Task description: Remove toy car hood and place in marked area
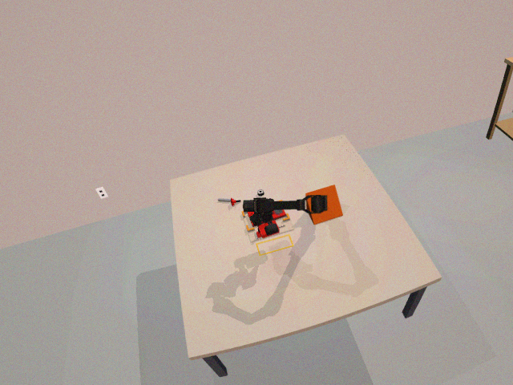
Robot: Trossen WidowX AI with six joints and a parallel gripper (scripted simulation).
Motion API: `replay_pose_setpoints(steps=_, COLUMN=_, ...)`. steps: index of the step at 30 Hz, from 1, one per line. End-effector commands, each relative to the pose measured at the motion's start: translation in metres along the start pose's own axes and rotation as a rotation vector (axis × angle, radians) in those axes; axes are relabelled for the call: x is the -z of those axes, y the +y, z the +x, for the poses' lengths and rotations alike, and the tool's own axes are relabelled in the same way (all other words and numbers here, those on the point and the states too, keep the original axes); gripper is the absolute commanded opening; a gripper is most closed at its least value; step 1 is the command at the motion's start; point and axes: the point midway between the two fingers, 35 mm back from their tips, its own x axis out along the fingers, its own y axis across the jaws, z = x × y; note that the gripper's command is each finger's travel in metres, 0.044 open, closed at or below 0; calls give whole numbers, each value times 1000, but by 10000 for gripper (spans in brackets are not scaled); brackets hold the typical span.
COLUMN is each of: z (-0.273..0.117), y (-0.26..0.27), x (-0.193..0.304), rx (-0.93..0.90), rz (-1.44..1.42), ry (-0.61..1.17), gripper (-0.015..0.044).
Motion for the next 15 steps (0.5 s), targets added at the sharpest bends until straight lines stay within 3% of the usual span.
replay_pose_setpoints(steps=1, z=1, y=17, x=7, rx=-11, rz=9, ry=4, gripper=0)
replay_pose_setpoints(steps=15, z=6, y=26, x=10, rx=-15, rz=8, ry=5, gripper=0)
